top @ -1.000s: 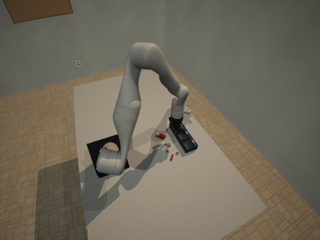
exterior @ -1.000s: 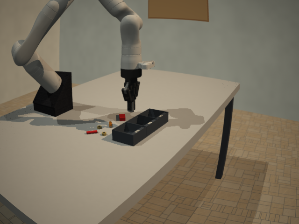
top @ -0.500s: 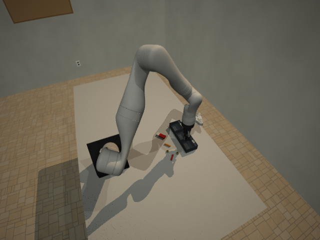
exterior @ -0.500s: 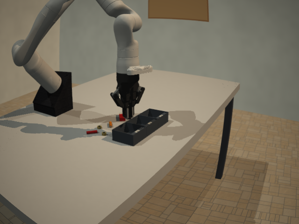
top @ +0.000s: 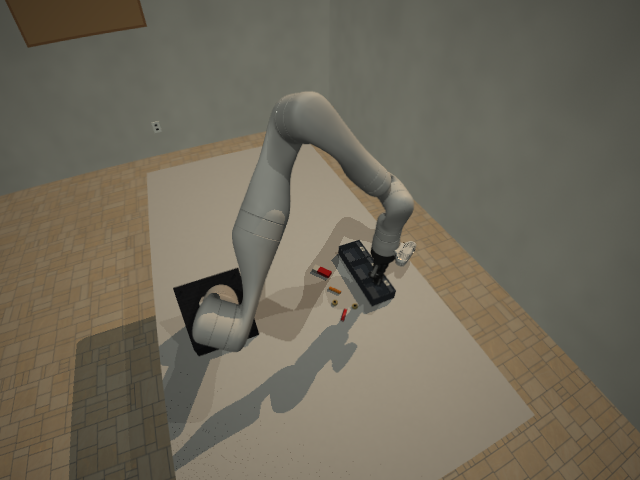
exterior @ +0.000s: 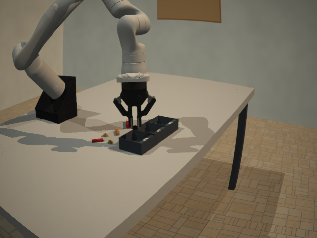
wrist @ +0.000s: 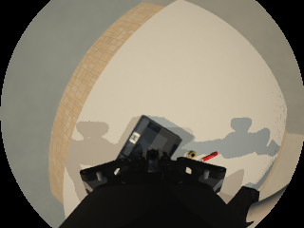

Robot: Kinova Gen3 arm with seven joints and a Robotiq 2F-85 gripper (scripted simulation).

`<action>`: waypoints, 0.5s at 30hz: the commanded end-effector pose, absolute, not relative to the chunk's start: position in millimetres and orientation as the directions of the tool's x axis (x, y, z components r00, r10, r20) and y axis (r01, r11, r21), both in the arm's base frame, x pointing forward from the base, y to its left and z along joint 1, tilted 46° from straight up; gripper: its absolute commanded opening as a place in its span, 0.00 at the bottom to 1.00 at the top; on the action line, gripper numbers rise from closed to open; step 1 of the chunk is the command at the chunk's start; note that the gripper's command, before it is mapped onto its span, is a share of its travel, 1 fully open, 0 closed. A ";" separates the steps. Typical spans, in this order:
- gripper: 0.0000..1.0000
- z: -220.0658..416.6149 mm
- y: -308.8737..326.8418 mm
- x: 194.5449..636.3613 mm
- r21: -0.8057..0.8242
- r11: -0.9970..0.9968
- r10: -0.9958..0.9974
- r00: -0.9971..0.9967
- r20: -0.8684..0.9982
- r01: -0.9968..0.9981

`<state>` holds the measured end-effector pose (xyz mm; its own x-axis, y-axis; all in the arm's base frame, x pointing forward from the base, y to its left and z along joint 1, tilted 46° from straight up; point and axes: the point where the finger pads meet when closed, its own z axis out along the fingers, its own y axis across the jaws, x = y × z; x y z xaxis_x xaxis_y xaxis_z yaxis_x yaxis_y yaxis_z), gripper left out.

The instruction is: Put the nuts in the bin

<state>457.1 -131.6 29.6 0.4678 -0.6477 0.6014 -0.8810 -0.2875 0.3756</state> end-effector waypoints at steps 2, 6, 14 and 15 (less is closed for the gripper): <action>0.11 28.3 -132.1 456.1 0.294 -0.188 -0.671 0.341 0.659 -0.937; 0.11 28.3 -132.1 456.1 0.227 -0.120 -0.686 0.246 0.685 -0.967; 0.11 28.4 -132.2 455.8 -0.010 0.111 -0.688 -0.084 0.721 -0.994; 0.11 28.3 -132.1 455.7 -0.010 0.111 -0.688 -0.084 0.721 -0.994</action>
